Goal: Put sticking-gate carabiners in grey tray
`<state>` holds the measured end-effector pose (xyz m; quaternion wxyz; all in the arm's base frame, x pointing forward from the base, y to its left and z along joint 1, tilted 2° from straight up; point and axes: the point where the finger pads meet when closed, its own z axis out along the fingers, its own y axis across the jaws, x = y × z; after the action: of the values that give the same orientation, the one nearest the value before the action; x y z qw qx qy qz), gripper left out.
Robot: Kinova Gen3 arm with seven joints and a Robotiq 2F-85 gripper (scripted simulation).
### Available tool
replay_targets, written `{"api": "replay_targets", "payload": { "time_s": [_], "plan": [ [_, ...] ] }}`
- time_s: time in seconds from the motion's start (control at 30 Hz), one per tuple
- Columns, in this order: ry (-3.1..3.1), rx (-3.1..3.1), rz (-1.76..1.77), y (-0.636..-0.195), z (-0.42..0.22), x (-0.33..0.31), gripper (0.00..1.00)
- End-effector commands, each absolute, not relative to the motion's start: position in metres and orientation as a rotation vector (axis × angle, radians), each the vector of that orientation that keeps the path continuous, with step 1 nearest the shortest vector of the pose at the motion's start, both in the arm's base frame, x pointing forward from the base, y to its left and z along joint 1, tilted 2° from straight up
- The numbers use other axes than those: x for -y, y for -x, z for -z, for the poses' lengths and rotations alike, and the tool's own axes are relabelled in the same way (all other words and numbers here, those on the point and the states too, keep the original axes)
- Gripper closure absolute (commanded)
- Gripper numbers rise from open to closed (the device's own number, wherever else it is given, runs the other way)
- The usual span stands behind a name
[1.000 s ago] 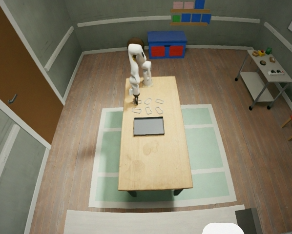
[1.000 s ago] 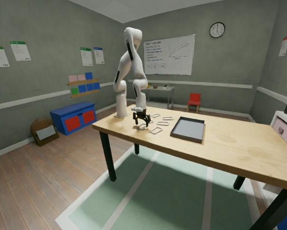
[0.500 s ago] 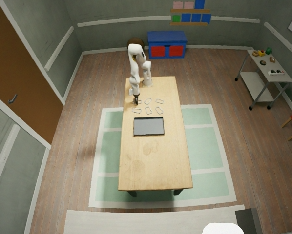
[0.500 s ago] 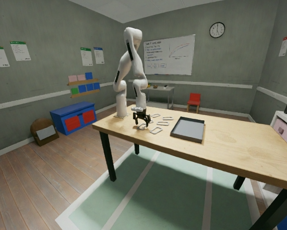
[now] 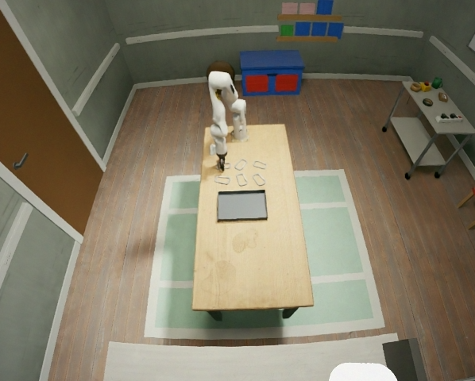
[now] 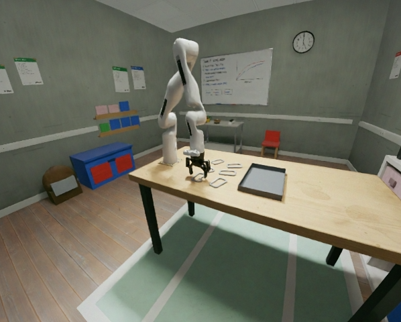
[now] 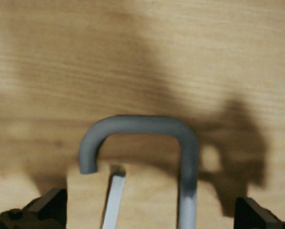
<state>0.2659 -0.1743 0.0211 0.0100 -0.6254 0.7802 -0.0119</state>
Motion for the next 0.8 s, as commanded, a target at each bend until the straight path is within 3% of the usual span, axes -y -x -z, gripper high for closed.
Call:
{"api": "replay_targets", "payload": {
  "time_s": [0.0,0.27,0.3,0.77],
  "plan": [
    [1.952,-2.435,0.039,-0.266,-0.021,0.175,0.00],
    [1.952,-2.435,0.039,-0.266,-0.021,0.175,0.00],
    [1.959,-2.432,0.032,-0.267,-0.091,0.174,0.00],
    [1.959,-2.432,0.032,-0.267,-0.104,0.174,0.00]
  ]
}}
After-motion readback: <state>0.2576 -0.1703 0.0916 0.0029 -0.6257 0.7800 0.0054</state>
